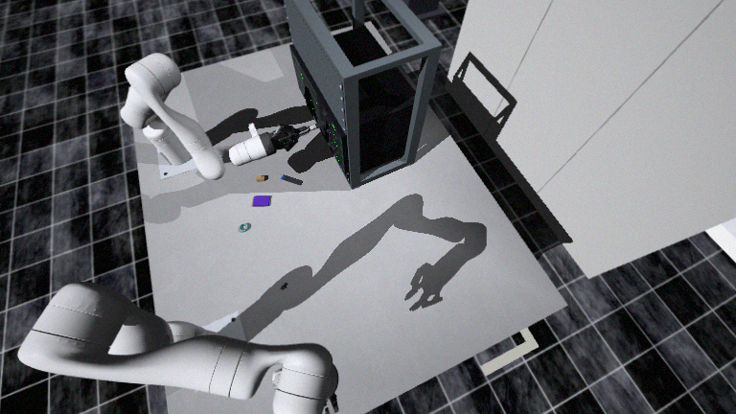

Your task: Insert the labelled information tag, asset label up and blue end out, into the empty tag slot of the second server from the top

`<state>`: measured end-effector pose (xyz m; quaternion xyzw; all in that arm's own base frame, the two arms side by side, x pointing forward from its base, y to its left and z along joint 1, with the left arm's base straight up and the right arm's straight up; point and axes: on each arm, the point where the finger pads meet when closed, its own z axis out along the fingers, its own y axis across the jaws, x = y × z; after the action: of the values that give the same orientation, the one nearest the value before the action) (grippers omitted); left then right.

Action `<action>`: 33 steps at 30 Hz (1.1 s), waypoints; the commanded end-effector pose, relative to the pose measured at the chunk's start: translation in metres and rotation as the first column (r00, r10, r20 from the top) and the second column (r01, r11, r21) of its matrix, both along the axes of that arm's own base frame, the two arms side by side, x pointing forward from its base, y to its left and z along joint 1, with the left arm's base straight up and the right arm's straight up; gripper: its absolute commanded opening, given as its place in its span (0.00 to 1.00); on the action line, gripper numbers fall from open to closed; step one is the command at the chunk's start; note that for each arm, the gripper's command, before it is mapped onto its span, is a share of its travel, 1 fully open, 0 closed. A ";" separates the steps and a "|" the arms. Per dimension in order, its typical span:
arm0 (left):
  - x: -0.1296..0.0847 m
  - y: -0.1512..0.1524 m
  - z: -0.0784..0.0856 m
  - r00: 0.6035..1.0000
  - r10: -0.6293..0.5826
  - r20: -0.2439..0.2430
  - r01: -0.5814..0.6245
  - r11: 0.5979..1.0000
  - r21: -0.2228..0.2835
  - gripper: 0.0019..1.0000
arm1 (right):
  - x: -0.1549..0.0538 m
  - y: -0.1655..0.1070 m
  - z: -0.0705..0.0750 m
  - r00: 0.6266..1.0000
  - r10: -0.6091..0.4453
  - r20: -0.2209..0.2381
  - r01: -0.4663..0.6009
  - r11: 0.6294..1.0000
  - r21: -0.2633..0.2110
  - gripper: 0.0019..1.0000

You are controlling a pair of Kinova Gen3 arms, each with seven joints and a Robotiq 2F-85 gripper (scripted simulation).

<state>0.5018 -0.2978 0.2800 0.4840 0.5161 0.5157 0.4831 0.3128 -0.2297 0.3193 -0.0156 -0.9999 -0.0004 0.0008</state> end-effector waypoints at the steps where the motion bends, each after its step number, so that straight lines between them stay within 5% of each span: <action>1: 0.001 0.000 0.001 1.000 0.000 0.002 0.000 1.000 -0.001 0.01 | 0.000 0.000 0.001 1.000 0.000 0.002 0.000 1.000 -0.001 0.39; 33: 0.008 0.000 0.002 1.000 0.000 0.003 0.000 1.000 -0.002 0.01 | 0.000 0.000 0.001 1.000 0.000 0.002 0.000 1.000 -0.001 0.39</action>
<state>0.5095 -0.2973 0.2807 0.4836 0.5162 0.5157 0.4834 0.3128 -0.2297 0.3193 -0.0156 -0.9999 -0.0004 0.0008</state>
